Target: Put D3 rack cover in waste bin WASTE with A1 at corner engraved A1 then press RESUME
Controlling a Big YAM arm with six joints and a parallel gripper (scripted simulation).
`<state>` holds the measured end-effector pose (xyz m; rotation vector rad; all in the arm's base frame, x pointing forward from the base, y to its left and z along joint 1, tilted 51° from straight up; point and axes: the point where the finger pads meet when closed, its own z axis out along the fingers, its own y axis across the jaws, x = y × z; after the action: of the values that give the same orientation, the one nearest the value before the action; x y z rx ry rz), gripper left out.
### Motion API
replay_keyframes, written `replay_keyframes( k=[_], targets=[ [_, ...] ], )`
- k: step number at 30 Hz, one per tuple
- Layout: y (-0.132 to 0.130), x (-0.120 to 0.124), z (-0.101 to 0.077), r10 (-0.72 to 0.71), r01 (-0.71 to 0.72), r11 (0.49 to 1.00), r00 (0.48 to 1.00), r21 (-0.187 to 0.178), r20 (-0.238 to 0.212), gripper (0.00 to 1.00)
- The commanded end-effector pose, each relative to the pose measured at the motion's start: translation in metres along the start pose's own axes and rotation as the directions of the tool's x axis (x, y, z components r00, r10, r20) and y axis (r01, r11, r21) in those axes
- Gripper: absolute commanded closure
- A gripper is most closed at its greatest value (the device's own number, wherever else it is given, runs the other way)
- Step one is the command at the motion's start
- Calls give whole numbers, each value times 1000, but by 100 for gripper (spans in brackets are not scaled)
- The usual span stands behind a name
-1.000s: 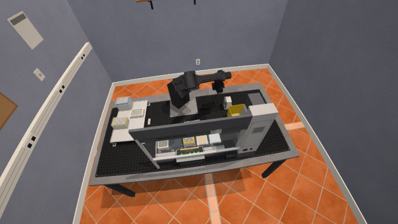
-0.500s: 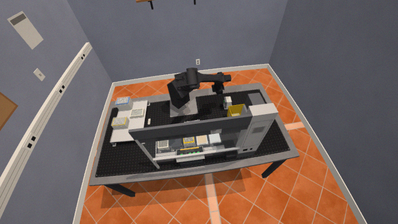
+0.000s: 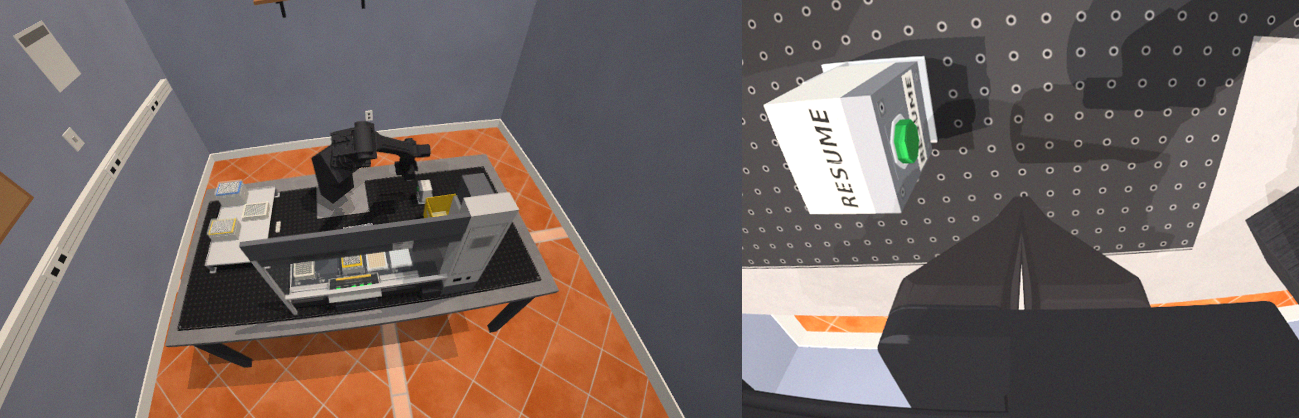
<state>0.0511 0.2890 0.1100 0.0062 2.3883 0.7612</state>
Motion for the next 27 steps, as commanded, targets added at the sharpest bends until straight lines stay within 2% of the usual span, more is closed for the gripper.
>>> replay_keyframes(
  k=[1, 27],
  targets=[
    [2, -2, 8, -15, 15, 1000, 1000, 0, 6, 100],
    [1, -2, 45, -16, 16, 1000, 1000, 1, 6, 100]
  ],
)
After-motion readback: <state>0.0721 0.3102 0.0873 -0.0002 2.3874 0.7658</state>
